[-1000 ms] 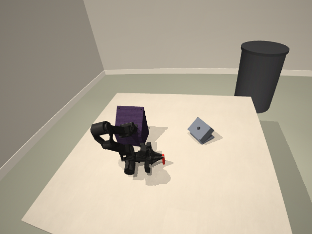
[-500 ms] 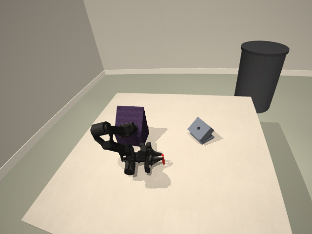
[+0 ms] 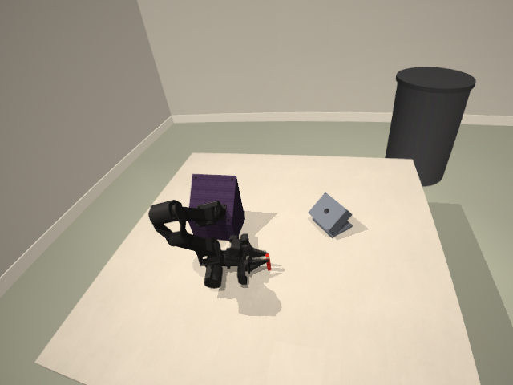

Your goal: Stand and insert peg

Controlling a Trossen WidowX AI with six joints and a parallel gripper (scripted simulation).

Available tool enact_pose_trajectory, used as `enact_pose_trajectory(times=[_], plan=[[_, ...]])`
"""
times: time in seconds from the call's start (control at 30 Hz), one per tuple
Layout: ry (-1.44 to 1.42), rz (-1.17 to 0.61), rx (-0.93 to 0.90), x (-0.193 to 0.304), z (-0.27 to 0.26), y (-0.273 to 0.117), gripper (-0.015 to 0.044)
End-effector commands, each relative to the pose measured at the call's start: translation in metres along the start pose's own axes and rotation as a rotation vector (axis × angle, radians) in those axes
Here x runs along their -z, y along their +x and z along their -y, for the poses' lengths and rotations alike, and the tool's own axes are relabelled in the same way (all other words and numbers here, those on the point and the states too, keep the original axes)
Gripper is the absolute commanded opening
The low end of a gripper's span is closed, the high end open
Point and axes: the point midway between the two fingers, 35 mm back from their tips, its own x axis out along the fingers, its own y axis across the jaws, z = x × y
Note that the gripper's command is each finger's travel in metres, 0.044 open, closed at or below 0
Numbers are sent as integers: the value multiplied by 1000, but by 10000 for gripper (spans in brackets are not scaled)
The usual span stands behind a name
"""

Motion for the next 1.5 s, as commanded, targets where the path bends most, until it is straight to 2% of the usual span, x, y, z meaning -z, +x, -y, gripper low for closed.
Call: enact_pose_trajectory(times=[0.0,0.03,0.43,0.73,1.1,1.47], plan=[[0,-1,0,0,0,0,130],[0,-1,0,0,0,0,130],[0,-1,0,0,0,0,440],[-2,-5,-11,-8,4,2,440],[-14,-26,-46,-75,22,10,440],[-9,-12,-16,-143,14,-1,440]])
